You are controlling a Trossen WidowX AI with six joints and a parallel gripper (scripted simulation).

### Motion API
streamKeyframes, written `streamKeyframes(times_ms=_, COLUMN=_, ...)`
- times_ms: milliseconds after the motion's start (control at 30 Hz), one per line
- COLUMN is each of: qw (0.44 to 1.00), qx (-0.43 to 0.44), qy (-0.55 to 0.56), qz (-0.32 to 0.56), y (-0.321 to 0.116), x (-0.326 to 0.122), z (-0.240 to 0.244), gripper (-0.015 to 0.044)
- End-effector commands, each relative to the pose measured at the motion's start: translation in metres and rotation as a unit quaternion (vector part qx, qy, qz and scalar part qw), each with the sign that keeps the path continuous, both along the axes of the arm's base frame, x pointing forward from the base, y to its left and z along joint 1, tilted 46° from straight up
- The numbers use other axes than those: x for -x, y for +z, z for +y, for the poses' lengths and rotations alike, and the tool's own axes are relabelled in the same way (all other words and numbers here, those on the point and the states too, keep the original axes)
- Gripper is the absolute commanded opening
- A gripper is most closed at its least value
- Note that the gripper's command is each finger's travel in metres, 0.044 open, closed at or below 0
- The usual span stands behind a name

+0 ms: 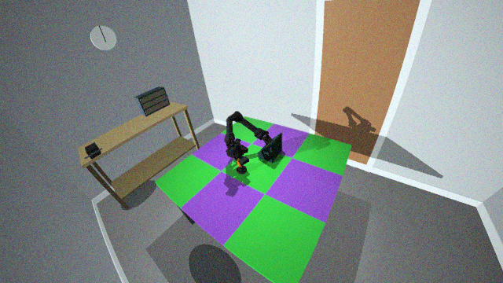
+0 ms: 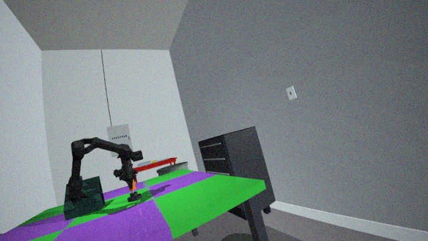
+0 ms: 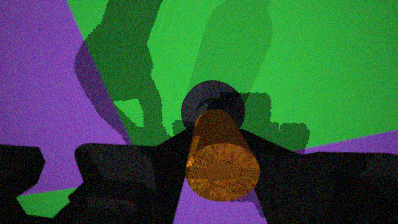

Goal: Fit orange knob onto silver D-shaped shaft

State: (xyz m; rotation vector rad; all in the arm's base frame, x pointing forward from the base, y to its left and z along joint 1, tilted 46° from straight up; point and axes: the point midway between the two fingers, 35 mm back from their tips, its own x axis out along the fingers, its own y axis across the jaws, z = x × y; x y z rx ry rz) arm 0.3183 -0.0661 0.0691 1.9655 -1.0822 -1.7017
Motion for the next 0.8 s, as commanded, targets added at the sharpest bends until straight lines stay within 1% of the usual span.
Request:
streamKeyframes(times_ms=0, qw=1.000, qx=0.000, qy=0.001, qz=0.001, y=-0.0016, x=0.0006, z=-0.0001, gripper=0.0000)
streamKeyframes(times_ms=767, qw=1.000, qx=0.000, qy=0.003, qz=0.004, y=-0.0026, x=0.0008, z=-0.0022, gripper=0.0000)
